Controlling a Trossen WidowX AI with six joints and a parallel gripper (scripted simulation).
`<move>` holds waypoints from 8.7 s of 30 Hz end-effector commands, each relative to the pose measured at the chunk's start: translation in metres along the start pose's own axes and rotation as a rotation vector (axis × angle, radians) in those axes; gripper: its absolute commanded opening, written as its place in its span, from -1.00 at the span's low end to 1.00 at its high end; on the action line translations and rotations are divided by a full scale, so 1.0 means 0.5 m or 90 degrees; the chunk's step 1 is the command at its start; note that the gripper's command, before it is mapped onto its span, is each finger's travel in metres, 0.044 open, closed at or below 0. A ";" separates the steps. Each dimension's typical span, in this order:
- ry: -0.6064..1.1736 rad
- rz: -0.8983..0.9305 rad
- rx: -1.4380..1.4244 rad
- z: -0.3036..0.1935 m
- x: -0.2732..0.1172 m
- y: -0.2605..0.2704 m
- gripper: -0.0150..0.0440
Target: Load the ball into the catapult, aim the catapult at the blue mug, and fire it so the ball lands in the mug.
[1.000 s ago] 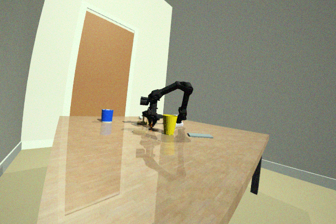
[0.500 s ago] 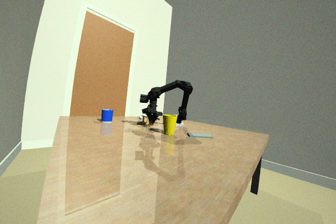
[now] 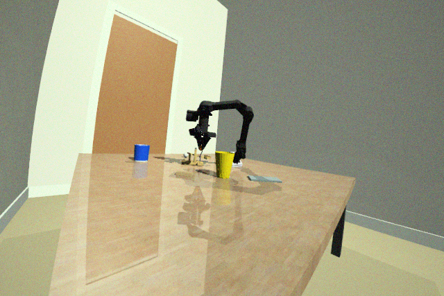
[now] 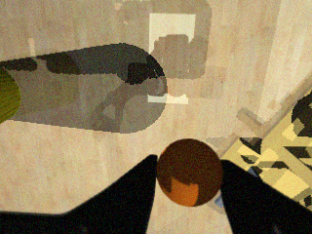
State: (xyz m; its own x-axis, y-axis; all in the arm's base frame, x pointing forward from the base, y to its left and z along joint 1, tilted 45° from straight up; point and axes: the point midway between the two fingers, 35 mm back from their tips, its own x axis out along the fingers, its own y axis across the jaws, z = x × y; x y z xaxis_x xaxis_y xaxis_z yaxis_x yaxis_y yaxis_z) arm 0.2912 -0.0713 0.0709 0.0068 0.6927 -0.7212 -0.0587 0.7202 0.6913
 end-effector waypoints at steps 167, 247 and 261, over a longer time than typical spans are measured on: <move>-0.401 -0.215 0.283 0.268 -0.289 -0.456 -0.49; 0.452 -0.257 -0.629 -0.159 0.015 -0.061 -0.49; 0.451 -0.257 -0.630 -0.155 0.061 -0.060 -0.49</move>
State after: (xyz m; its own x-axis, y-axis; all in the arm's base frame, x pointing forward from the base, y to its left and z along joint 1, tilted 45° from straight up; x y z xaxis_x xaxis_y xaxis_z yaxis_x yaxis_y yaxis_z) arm 0.2166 -0.0798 0.0300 -0.3087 0.0376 -0.9504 -0.8951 0.3265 0.3037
